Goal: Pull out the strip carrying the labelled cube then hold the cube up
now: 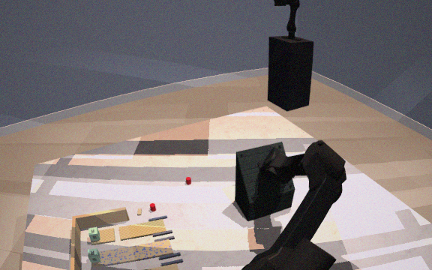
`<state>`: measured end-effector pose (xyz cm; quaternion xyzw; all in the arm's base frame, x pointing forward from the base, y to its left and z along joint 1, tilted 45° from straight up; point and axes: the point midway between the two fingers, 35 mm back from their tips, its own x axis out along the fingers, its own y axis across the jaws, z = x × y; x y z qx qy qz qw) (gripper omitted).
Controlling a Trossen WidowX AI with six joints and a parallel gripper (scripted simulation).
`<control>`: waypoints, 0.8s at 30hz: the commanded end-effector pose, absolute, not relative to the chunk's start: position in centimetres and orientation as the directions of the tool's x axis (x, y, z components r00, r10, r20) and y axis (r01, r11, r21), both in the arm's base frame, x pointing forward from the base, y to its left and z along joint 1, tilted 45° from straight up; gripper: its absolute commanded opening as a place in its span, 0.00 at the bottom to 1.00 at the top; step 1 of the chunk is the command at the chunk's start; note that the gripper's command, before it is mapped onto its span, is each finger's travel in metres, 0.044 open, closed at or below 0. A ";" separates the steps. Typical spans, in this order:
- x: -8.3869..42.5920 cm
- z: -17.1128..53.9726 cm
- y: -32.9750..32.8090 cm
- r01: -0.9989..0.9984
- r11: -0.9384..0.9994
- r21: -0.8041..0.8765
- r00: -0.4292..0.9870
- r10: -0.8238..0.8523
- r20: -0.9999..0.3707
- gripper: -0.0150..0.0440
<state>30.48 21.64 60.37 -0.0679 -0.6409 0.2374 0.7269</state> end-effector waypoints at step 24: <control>43.7 30.8 1.5 -0.492 0.869 -0.060 0.849 0.494 0.188 0.93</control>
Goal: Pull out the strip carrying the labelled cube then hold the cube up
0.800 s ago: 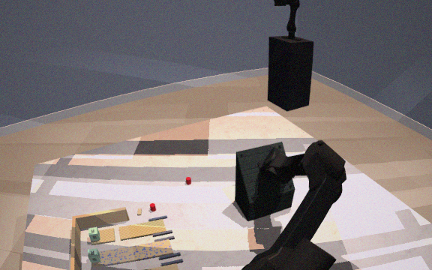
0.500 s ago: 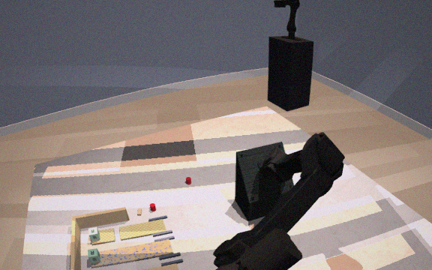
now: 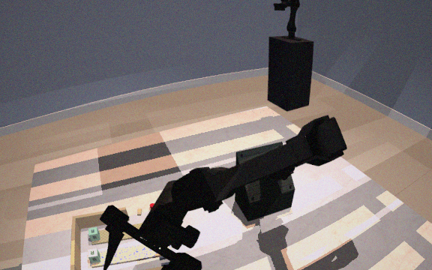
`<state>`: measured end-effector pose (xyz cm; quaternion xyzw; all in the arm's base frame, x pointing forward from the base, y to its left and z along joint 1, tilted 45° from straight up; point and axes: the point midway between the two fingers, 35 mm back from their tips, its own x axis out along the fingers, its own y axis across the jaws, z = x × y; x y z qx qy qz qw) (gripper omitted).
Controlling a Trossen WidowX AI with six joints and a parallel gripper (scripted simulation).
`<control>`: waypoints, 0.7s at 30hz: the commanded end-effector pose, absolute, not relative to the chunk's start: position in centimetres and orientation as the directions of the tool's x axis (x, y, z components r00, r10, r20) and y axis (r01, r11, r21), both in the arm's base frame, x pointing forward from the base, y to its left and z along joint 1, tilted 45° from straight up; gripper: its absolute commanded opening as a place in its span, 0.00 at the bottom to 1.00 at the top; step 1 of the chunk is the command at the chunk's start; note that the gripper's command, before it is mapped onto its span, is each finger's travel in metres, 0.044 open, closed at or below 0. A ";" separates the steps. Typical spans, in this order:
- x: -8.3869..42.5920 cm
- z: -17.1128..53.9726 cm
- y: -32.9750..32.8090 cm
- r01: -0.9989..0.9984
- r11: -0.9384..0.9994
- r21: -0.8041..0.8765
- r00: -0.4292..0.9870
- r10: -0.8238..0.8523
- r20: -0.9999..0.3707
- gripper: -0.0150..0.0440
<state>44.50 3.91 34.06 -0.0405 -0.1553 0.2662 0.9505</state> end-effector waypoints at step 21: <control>30.1 9.9 -8.4 -0.032 0.720 0.693 0.904 0.317 -0.287 0.93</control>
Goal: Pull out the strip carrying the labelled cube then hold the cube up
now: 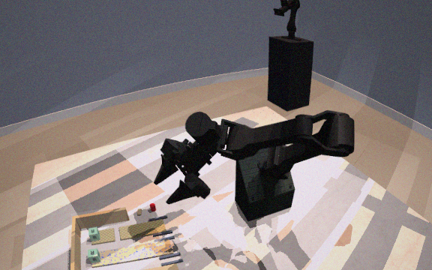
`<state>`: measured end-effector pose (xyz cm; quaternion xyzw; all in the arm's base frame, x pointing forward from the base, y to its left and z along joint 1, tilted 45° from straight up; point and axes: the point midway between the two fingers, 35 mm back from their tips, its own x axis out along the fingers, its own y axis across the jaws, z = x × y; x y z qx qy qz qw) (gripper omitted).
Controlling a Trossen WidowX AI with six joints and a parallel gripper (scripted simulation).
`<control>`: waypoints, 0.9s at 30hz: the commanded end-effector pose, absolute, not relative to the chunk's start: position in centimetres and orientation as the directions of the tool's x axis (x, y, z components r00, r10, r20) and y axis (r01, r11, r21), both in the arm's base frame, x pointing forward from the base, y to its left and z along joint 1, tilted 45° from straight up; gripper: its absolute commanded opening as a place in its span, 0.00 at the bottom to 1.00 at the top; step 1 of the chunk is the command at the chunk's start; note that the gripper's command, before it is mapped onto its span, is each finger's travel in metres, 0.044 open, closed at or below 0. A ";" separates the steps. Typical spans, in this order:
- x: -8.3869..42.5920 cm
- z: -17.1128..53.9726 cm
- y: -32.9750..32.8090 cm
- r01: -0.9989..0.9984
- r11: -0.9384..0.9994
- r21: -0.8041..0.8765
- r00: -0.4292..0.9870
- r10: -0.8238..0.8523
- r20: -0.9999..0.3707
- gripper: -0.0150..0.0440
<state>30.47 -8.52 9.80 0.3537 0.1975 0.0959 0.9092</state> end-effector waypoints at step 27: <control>37.5 6.2 -5.5 0.095 0.675 0.732 0.581 0.560 -0.591 0.31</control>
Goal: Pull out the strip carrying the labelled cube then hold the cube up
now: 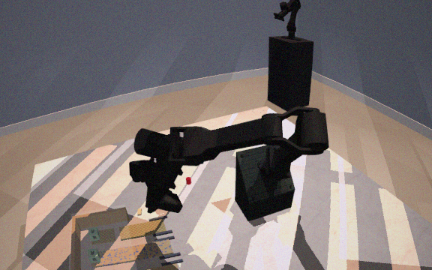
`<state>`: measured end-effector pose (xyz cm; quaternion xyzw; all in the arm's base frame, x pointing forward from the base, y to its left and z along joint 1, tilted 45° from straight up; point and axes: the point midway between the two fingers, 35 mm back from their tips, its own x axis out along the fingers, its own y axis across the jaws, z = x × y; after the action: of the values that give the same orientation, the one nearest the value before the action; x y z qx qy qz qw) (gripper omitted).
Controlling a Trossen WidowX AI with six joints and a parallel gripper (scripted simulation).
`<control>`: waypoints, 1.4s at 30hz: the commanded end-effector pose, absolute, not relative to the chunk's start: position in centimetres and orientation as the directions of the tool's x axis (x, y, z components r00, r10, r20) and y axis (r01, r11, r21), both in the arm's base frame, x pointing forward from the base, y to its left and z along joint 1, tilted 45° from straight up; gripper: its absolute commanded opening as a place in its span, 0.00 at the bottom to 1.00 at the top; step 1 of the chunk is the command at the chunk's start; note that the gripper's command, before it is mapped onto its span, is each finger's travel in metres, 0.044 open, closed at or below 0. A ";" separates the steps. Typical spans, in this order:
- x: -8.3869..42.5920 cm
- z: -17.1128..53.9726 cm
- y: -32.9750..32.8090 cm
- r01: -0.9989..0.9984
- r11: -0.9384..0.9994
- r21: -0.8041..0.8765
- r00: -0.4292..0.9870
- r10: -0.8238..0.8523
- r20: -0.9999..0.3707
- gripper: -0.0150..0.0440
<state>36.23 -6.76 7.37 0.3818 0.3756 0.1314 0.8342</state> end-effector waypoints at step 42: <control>39.6 1.6 2.3 0.147 0.688 0.711 0.177 0.689 -0.703 0.25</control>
<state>39.78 1.94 2.46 0.3401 0.6042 0.2018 0.6918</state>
